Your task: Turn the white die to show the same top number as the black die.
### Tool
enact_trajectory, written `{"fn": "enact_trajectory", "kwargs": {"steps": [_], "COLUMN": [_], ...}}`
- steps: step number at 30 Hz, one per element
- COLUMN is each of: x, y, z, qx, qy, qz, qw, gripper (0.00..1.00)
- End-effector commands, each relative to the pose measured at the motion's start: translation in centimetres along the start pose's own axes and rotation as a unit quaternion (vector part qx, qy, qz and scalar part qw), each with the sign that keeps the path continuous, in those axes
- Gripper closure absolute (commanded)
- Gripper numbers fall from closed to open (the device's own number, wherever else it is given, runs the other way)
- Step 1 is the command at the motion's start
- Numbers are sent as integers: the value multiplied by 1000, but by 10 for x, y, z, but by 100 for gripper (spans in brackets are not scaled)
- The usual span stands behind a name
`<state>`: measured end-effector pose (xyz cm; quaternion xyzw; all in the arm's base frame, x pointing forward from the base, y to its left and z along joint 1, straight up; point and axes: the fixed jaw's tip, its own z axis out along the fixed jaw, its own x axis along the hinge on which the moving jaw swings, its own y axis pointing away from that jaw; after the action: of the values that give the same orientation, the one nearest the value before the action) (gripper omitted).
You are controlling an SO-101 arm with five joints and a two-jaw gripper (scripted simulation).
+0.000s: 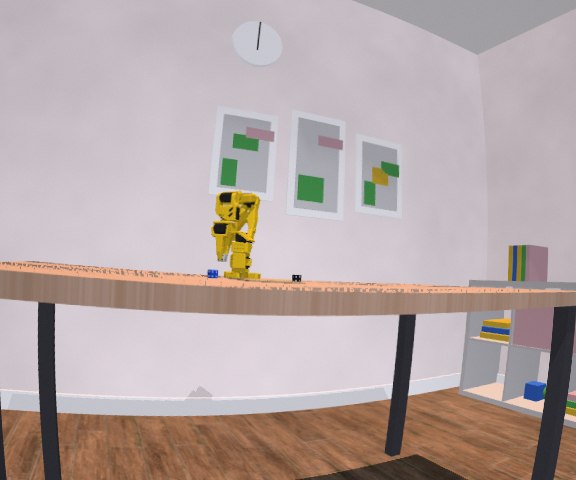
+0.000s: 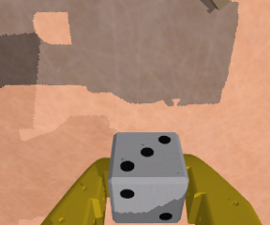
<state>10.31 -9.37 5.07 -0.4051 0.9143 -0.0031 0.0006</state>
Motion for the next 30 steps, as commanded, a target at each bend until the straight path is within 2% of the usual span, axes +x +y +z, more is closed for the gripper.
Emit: {"fn": "enact_trajectory", "kwargs": {"steps": [1, 30], "x": [1, 1], "y": [-5, -6], "z": [-5, 2], "qx": [21, 21], "qy": [-1, -1], "qz": [1, 1], "qw": [1000, 1000], "gripper": [100, 100]}}
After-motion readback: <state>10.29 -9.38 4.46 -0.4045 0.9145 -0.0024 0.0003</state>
